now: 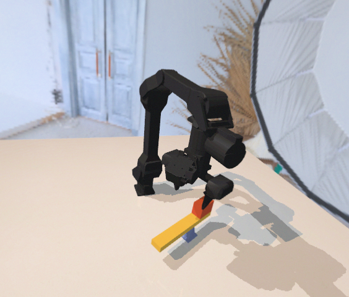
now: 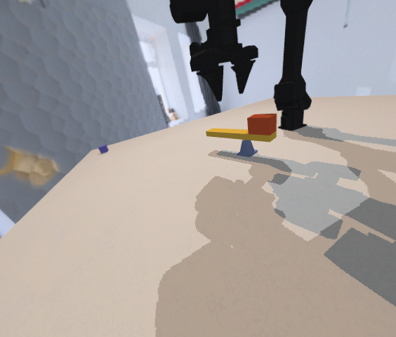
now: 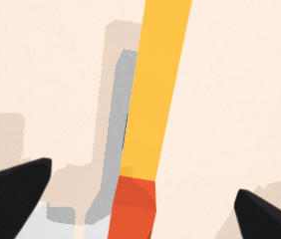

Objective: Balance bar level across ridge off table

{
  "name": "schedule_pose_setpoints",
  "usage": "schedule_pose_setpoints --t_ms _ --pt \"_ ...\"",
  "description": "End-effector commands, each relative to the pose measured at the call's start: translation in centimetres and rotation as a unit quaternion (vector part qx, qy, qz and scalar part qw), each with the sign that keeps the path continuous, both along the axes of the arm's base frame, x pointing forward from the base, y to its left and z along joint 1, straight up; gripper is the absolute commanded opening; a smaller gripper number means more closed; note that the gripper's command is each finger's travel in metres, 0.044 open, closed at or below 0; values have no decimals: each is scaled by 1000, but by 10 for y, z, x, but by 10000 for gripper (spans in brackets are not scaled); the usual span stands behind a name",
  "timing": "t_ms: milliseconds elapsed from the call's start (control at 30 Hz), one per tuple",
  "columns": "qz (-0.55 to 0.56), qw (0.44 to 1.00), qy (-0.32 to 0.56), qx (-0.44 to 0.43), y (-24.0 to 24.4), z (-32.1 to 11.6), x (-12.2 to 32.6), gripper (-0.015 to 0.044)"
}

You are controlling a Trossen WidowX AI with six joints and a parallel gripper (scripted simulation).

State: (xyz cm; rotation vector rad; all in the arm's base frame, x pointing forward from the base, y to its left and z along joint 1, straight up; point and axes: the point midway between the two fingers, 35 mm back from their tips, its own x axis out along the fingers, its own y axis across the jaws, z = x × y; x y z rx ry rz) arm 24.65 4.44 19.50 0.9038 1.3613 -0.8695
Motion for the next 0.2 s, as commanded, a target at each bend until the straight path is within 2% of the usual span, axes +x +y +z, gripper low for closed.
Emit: schedule_pose_setpoints --t_ms 0,167 --pt "0 1000 1 0 0 0 0 440" --pt "0 1000 1 0 0 0 0 440"
